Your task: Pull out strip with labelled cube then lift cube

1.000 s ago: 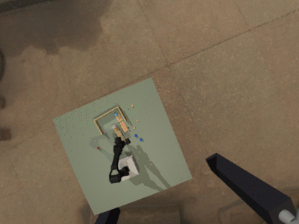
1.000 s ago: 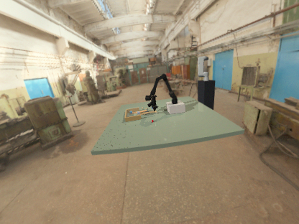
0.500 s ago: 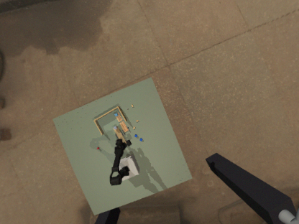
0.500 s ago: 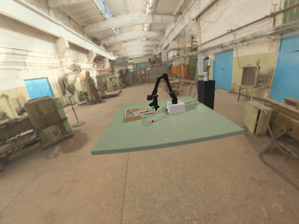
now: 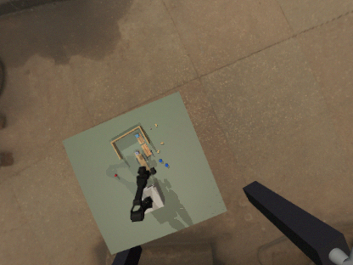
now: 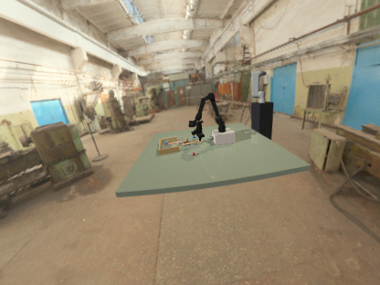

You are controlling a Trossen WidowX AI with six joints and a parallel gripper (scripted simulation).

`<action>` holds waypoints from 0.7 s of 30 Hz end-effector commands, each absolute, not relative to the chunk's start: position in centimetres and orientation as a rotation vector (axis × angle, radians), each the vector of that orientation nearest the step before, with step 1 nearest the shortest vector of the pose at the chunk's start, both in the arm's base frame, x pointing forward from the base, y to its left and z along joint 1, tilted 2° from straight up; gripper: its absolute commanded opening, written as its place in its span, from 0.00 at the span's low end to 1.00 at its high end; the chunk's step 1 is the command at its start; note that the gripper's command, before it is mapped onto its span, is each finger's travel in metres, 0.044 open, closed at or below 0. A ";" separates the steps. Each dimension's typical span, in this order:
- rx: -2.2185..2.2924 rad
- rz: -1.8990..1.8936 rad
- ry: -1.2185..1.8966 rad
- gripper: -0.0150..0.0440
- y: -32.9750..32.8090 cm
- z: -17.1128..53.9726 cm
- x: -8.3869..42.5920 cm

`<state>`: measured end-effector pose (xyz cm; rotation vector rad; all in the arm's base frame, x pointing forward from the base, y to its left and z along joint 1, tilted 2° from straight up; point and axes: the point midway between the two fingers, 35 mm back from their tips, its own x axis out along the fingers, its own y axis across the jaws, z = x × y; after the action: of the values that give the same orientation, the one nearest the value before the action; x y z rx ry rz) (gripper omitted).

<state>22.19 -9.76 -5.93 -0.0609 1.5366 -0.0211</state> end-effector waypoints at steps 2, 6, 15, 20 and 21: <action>-0.053 -0.014 1.565 0.25 -9.5 -6.4 20.5; -0.053 -0.014 1.566 0.25 -9.5 -6.4 19.9; -0.053 -0.014 1.566 0.25 -9.5 -6.4 19.1; -0.053 -0.014 1.566 0.25 -9.5 -6.4 19.1; -0.053 -0.014 1.566 0.25 -9.5 -6.4 19.1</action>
<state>20.03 -9.86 -6.03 -0.0589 1.5404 -0.0222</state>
